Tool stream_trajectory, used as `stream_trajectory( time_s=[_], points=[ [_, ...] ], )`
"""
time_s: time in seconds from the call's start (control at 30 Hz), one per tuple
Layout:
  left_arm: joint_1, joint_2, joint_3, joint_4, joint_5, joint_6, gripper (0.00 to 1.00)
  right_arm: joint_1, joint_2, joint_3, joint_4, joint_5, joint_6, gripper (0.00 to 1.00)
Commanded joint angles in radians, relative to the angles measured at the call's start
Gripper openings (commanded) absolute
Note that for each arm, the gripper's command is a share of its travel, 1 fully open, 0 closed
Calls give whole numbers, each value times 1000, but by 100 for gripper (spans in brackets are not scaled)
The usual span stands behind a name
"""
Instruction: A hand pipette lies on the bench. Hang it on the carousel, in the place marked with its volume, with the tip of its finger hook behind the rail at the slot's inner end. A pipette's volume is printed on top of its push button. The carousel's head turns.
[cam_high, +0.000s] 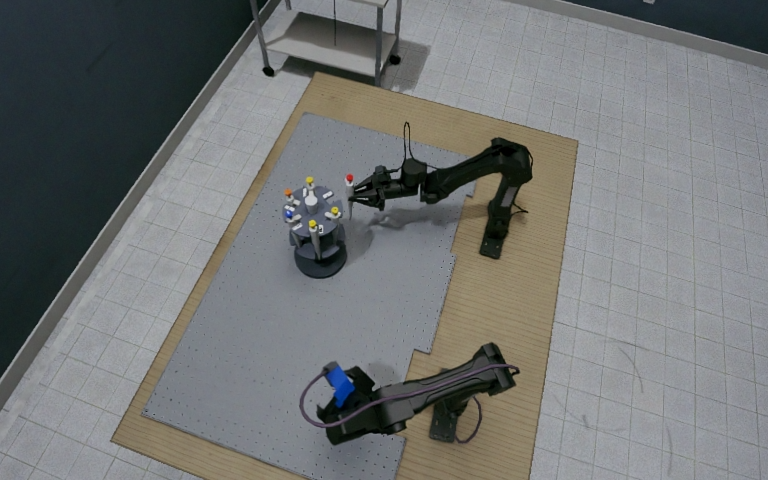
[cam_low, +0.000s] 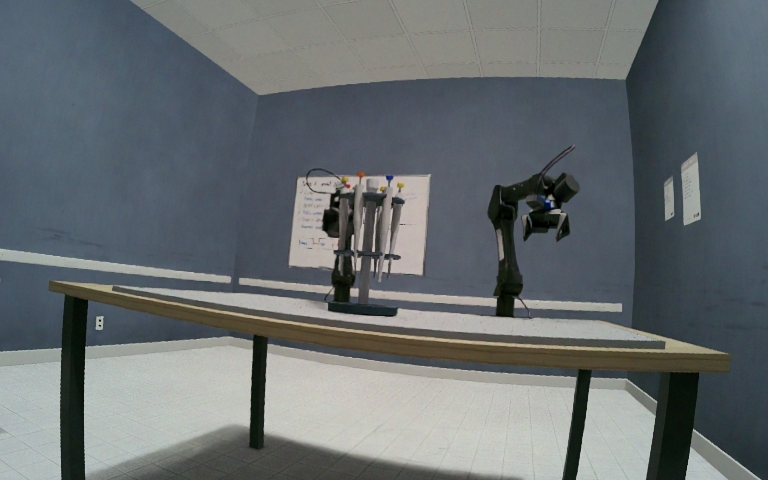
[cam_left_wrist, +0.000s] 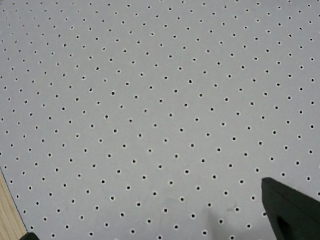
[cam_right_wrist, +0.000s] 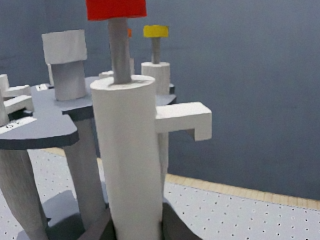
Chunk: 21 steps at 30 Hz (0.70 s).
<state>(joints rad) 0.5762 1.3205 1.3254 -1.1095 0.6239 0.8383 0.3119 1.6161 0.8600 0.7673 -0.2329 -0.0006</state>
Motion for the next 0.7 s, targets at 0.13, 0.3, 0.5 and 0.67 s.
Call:
stream_trajectory(
  time_s=[0.13,0.3,0.5,0.67],
  points=[
    [6,-5,14,13,20,9,100,0,-23,34,25,5,-4,12],
    [6,-5,14,13,20,9,100,0,-23,34,25,5,-4,12],
    [6,-5,14,13,20,9,100,0,-23,34,25,5,-4,12],
    [6,-5,14,13,20,9,100,-2,-30,39,6,3,-4,12]
  ],
)
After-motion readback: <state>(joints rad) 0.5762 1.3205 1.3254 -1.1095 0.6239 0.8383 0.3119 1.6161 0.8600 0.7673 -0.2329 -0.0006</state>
